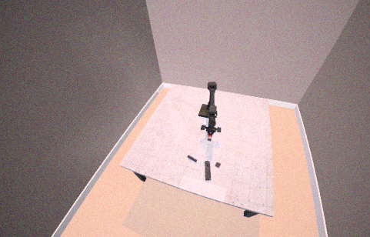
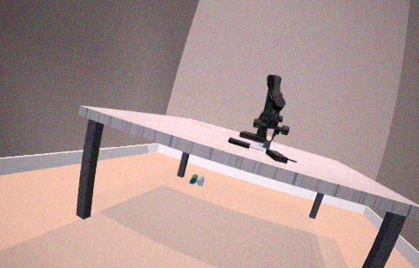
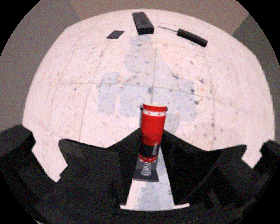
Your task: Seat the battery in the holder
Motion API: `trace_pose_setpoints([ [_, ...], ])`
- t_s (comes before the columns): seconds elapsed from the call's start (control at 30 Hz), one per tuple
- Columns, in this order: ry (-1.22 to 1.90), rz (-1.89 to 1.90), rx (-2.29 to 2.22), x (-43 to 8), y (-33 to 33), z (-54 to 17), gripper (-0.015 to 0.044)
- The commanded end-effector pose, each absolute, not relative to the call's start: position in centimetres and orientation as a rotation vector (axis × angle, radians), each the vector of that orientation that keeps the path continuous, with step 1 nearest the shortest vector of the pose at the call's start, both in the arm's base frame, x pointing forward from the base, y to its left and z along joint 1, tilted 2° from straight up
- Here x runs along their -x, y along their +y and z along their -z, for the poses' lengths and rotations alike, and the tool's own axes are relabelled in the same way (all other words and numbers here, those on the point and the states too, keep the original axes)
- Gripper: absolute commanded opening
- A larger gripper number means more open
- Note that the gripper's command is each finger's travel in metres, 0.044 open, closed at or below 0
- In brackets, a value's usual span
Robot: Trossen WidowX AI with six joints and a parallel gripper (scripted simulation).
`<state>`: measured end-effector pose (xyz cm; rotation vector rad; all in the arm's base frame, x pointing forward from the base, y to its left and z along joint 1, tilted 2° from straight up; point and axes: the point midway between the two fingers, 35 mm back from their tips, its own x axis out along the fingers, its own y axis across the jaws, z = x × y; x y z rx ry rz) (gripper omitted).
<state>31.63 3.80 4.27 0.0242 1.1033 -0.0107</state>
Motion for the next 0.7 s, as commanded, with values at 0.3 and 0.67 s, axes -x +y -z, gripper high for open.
trace_pose_setpoints([
  [0.3, 1.029, 0.012, -0.021, -31.16, 3.70, -3.86, 0.0084],
  [0.67, 1.001, 0.008, -0.023, -30.75, 3.68, -3.60, 0.0084],
])
